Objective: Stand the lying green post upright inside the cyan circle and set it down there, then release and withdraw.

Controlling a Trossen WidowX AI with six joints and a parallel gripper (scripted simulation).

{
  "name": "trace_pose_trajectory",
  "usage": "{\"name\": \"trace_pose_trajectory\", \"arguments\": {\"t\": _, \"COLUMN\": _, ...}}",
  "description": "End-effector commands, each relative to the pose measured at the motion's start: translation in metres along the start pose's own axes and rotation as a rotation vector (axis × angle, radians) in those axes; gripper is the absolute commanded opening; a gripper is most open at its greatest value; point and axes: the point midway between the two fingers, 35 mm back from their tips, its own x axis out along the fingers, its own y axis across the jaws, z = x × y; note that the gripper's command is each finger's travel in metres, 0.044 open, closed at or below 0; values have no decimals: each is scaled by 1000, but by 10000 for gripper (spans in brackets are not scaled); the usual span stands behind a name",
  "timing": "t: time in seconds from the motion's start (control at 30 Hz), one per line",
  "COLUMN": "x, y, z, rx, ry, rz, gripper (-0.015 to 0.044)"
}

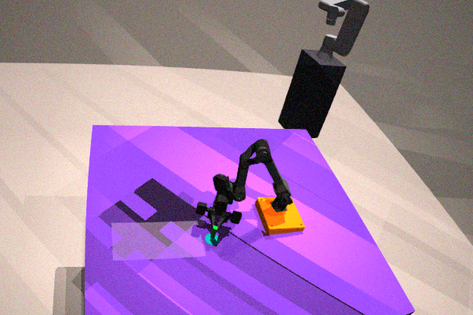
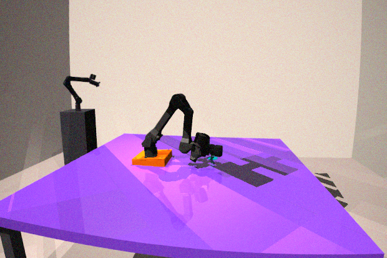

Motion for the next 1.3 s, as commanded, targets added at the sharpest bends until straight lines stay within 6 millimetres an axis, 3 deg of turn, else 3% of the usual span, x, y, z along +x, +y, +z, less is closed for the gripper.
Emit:
{"name": "trace_pose_trajectory", "arguments": {"t": 0.0, "x": 2, "y": 1, "z": -11, "rx": 8, "ry": 2, "rz": -2, "gripper": 23}}
{"name": "trace_pose_trajectory", "arguments": {"t": 0.4, "x": 2, "y": 1, "z": -13, "rx": 7, "ry": 2, "rz": -3, "gripper": 23}}
{"name": "trace_pose_trajectory", "arguments": {"t": 0.87, "x": 2, "y": 1, "z": -13, "rx": 7, "ry": 2, "rz": -3, "gripper": 390}}
{"name": "trace_pose_trajectory", "arguments": {"t": 0.97, "x": 2, "y": 0, "z": -10, "rx": 7, "ry": 2, "rz": -2, "gripper": 400}}
{"name": "trace_pose_trajectory", "arguments": {"t": 1.27, "x": -1, "y": -6, "z": 32, "rx": 10, "ry": 2, "rz": -1, "gripper": 400}}
